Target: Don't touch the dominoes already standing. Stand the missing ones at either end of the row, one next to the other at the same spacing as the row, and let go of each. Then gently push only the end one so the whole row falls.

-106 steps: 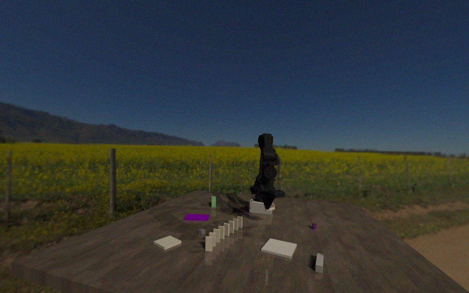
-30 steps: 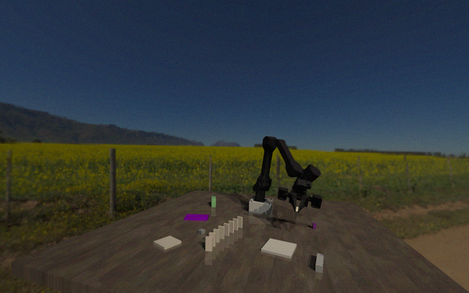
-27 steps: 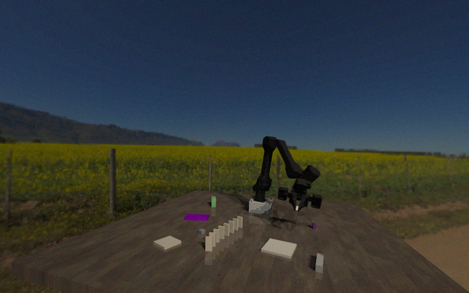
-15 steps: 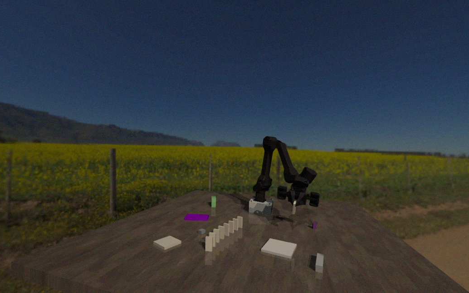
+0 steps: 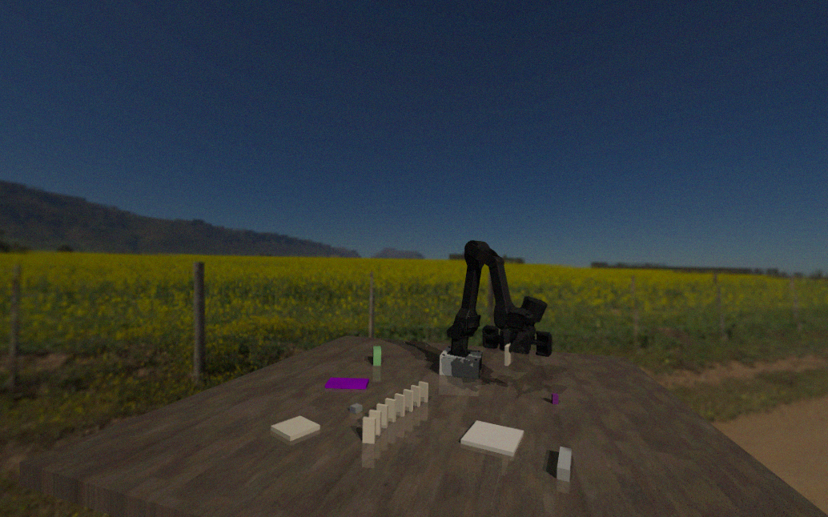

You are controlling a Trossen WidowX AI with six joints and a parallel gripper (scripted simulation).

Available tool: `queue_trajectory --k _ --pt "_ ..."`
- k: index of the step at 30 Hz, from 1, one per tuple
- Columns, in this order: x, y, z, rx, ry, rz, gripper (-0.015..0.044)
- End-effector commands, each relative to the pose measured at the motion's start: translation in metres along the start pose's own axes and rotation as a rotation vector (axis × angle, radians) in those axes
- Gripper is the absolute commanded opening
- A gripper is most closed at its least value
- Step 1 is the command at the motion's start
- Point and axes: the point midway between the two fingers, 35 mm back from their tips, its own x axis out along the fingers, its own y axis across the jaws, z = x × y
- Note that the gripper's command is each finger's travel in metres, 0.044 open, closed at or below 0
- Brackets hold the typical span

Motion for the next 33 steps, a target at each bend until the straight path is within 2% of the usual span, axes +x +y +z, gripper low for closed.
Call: queue_trajectory --k 1,18,33 --pt "-0.005 -0.007 0.001 0.012 -0.019 -0.018 0.0024" --pt "-0.004 -0.007 0.0 0.012 -0.019 -0.018 0.0024" --pt "0.004 0.0 -0.034 0.014 -0.014 -0.02 0.0024"
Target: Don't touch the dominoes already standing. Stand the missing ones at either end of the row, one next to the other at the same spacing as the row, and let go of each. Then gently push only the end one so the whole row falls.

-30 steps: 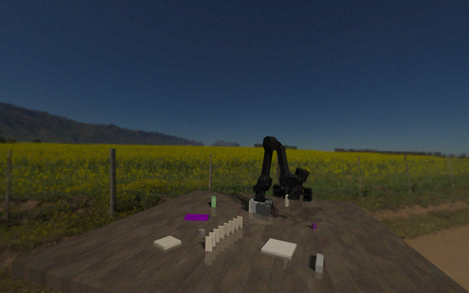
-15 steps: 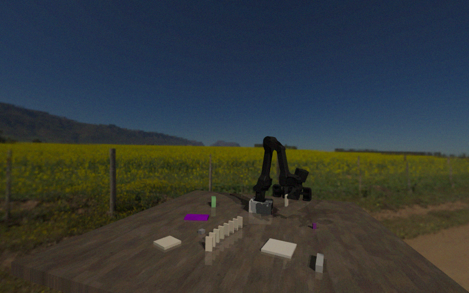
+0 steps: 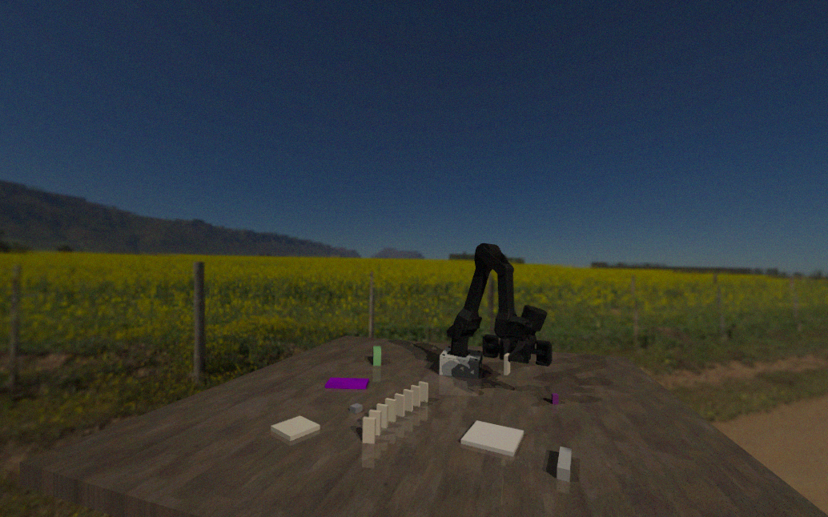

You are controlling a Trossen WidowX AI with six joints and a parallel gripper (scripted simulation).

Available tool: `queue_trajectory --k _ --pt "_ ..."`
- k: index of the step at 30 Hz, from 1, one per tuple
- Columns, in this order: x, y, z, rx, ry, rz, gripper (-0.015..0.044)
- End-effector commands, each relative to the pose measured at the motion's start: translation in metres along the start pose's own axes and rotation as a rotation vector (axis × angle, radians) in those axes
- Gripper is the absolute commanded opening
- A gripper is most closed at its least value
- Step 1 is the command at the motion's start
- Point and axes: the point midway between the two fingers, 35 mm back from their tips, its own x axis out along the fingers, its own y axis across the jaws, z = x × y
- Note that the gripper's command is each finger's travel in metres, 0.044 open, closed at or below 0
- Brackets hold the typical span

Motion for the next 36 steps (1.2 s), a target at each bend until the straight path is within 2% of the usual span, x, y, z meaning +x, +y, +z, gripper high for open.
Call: queue_trajectory --k 1,36 --pt "0.002 0.002 -0.012 0.0 0.003 0.001 0.0024" --pt "0.013 -0.008 -0.085 0.004 0.013 -0.006 0.0024"
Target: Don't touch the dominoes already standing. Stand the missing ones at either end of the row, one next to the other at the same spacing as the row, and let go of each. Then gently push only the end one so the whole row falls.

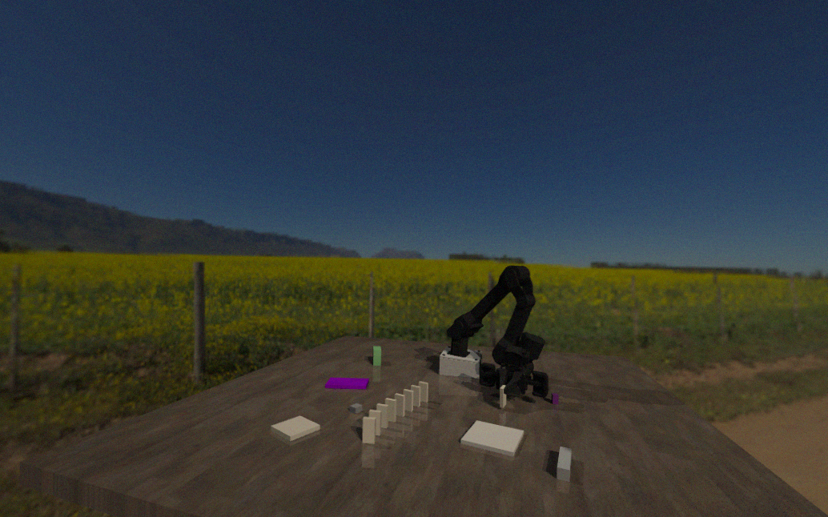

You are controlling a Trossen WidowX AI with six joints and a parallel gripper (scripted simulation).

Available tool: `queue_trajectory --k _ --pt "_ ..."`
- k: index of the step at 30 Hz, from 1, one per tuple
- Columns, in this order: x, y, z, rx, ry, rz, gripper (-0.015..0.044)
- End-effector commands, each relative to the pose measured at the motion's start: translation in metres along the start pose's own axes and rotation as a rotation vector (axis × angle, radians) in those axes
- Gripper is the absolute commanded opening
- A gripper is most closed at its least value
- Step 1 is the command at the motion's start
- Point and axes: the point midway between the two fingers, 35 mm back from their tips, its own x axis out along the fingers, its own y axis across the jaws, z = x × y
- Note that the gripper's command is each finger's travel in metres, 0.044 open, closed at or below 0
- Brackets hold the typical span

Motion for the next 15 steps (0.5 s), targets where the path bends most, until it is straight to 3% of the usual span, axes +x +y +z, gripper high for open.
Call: queue_trajectory --k 1,7,15 --pt "0.0004 -0.0001 -0.0037 0.005 0.003 0.006 0.0024" --pt "0.0004 -0.0001 -0.0037 0.005 0.003 0.006 0.0024" --pt "0.0004 -0.0001 -0.0037 0.005 0.003 0.006 0.0234"
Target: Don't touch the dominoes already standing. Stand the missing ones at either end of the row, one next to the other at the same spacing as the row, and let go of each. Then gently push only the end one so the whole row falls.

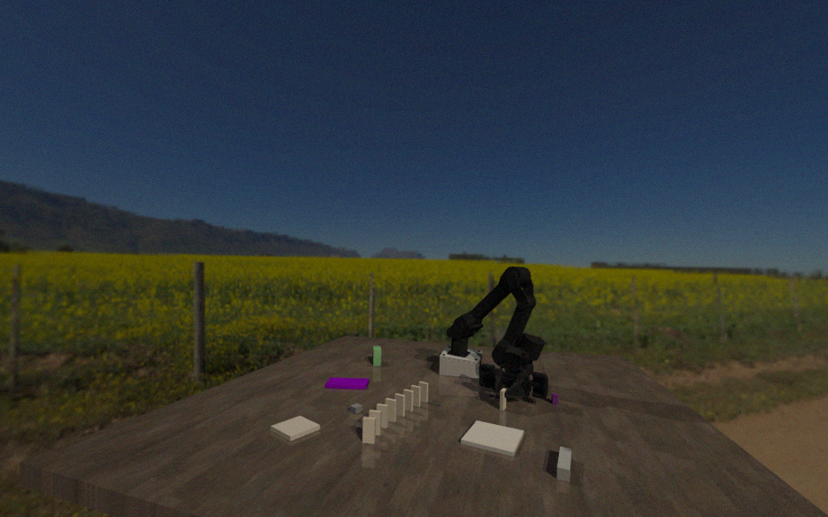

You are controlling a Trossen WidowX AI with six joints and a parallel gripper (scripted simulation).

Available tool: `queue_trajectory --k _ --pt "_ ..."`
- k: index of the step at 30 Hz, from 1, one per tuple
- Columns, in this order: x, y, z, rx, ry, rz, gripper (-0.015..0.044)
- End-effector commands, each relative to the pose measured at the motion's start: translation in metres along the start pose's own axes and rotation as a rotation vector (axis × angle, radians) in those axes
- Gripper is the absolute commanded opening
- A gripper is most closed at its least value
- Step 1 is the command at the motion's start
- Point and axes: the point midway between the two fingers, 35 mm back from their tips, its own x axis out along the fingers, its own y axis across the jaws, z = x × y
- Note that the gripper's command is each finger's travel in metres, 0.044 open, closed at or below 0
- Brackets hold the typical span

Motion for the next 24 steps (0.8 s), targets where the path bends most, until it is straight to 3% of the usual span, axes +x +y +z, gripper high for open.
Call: queue_trajectory --k 1,8,16,20,24 --pt "0.0 0.001 -0.001 0.006 0.002 0.006 0.026" --pt "0.0 0.001 0.0 0.006 0.002 0.006 0.044" --pt "-0.005 0.001 0.048 0.0 0.0 0.0 0.044" --pt "-0.004 0.002 0.049 -0.011 0.004 0.003 0.044" --pt "0.013 0.026 0.039 -0.236 0.083 0.066 0.044"
